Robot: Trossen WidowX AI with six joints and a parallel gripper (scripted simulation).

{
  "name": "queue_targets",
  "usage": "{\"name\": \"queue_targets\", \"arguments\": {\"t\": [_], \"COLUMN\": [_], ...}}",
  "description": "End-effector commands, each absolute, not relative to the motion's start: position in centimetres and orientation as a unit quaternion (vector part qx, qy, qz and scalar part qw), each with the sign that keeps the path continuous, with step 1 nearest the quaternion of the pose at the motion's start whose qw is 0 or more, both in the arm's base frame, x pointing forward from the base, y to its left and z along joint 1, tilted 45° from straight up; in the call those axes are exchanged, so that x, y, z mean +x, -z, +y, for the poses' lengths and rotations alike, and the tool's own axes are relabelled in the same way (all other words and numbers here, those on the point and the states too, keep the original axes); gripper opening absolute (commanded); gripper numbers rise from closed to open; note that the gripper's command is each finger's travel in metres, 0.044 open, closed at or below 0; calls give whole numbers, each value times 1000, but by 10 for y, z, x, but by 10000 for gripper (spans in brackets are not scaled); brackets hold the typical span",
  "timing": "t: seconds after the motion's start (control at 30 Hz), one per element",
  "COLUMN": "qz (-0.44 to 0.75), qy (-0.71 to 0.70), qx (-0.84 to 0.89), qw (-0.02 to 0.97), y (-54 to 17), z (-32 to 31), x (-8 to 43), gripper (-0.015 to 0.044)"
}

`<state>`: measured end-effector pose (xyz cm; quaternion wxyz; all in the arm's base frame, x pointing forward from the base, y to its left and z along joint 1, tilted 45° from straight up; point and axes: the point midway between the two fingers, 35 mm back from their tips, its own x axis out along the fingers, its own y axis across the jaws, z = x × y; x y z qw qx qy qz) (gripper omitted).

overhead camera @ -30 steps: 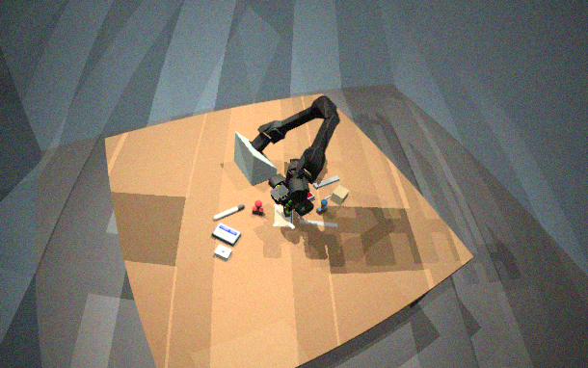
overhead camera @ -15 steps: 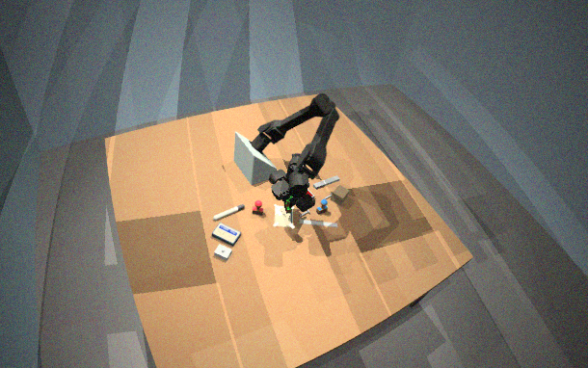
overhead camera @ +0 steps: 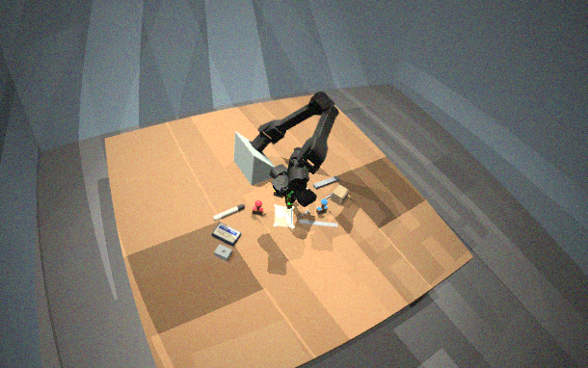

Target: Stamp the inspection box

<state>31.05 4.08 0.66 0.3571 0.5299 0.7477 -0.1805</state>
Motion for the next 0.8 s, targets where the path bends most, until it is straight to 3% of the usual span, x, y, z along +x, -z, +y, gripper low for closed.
{"name": "queue_targets", "arguments": {"t": [0.0,0.77], "qz": [748,746], "qy": [179,179], "qx": [528,527], "qw": [360,365], "y": [-12,41], "z": [36,-17], "x": [312,366], "gripper": [0,0]}}
